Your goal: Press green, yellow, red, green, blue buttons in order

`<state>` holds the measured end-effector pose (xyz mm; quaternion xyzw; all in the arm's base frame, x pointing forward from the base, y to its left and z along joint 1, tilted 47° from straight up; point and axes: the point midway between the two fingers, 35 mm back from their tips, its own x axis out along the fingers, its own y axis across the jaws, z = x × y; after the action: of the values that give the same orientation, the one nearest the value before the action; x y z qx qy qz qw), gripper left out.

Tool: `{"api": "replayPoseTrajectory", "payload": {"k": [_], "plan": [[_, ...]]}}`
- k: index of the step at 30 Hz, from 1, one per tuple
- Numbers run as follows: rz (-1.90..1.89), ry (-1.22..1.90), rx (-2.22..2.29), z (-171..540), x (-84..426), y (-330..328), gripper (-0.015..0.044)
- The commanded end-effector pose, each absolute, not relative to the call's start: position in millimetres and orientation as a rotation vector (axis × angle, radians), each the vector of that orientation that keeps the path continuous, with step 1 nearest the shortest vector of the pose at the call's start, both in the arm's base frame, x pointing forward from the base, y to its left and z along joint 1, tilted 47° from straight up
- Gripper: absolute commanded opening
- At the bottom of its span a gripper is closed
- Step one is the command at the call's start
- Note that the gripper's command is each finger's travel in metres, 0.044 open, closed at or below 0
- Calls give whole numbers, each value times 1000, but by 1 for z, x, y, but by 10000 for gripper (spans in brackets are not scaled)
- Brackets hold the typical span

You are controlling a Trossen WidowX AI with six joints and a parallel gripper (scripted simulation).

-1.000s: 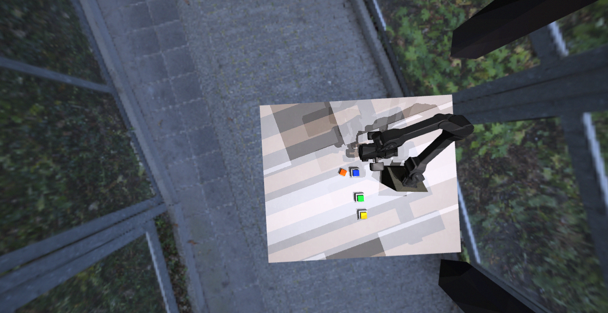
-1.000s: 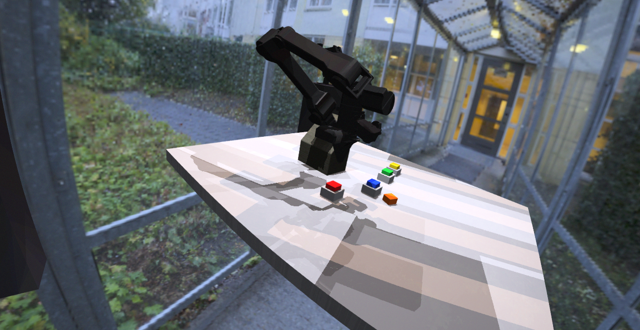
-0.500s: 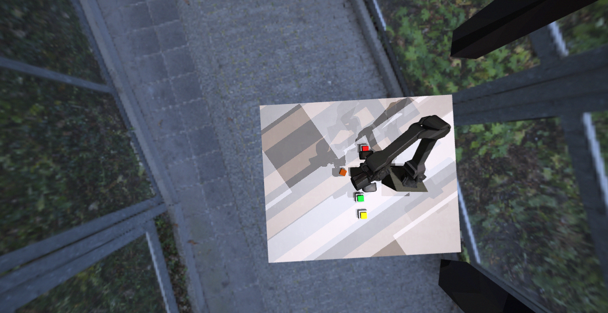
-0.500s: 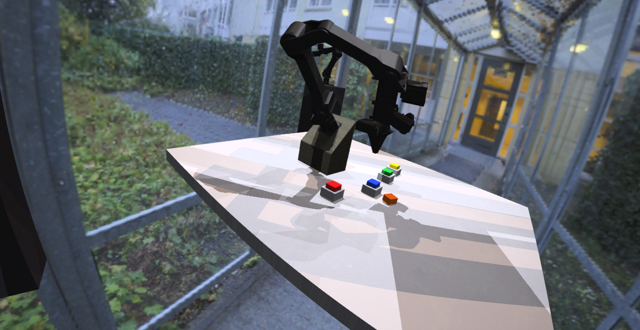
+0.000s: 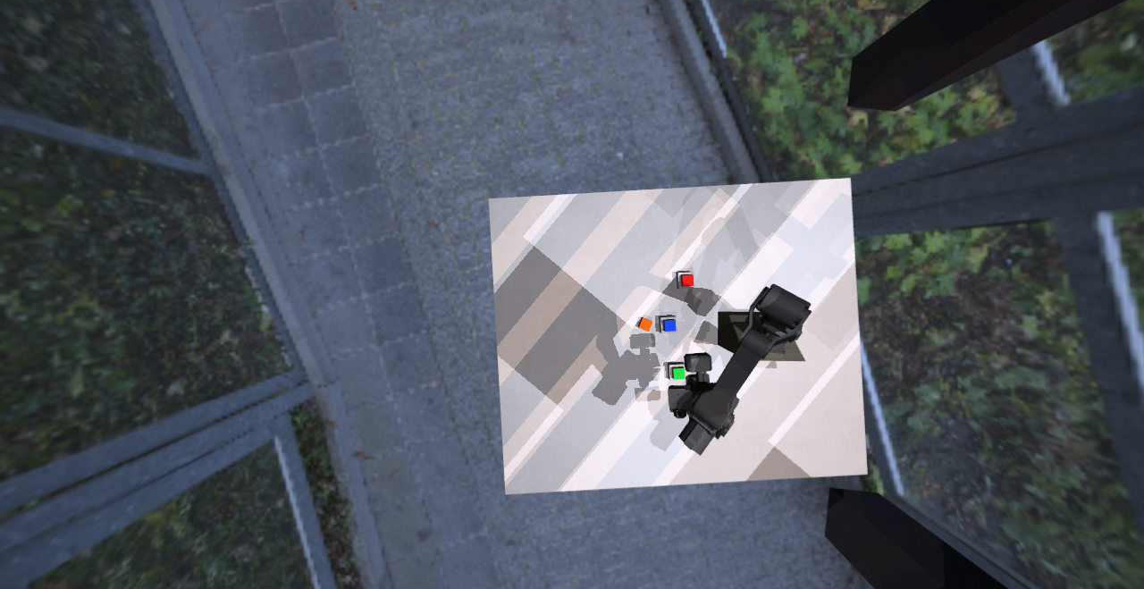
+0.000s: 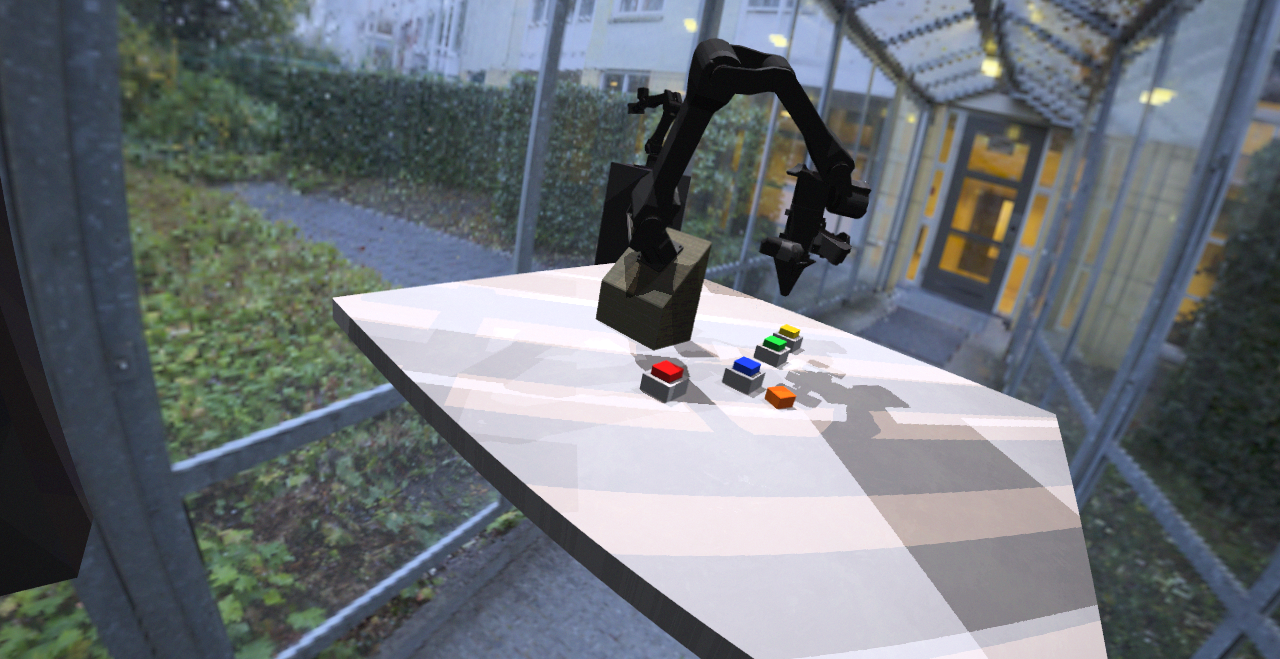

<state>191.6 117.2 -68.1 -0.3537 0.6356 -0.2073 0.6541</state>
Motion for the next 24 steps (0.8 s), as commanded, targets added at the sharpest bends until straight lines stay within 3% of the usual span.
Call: {"api": "replayPoseTrajectory", "payload": {"k": [1,8,24], "plan": [[-477,1430,-771,-71,194,123,20],[-479,1429,-773,-114,201,78,20],[-479,1429,-773,-127,203,65,20]]}}
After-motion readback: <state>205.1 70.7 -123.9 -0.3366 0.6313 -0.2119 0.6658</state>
